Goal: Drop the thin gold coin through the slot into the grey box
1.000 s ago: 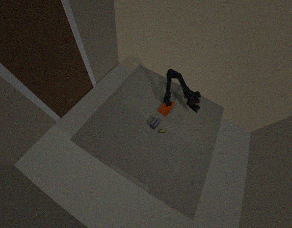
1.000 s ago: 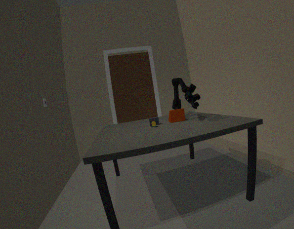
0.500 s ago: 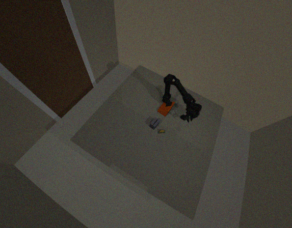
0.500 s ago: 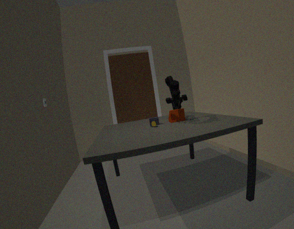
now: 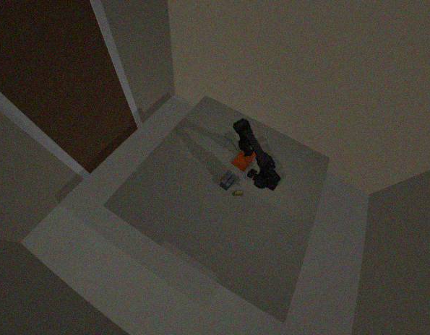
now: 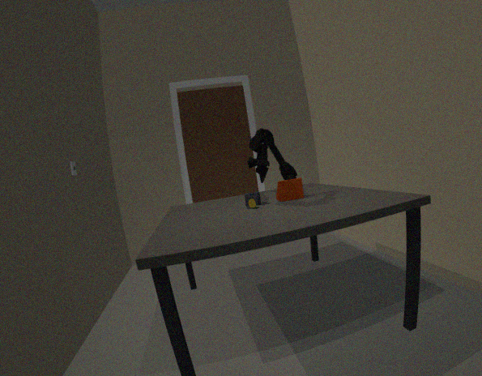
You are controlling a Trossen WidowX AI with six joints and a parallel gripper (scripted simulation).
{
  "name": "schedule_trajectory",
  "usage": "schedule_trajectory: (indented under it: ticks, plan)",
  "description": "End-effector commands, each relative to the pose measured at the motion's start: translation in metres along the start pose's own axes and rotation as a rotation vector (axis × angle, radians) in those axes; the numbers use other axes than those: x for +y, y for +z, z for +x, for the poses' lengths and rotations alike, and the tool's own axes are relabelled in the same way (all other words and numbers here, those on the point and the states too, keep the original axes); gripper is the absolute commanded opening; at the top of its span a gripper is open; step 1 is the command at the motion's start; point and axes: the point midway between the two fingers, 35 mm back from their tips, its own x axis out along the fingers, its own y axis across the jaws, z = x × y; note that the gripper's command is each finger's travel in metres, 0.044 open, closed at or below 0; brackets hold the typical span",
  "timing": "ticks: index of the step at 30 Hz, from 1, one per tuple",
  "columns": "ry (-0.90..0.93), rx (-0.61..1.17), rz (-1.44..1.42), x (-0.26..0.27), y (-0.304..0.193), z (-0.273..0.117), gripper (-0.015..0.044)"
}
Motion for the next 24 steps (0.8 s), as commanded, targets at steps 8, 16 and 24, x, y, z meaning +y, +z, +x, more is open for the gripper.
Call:
schedule_trajectory:
  ticks: [8,16,24]
  plan:
    - [-0.285,0.048,0.747,-0.085,0.077,0.019,0.0161]
    - [-0.286,0.048,0.747,-0.084,0.070,0.021,0.0161]
    - [-0.286,0.047,0.747,-0.093,0.066,0.052,0.0161]
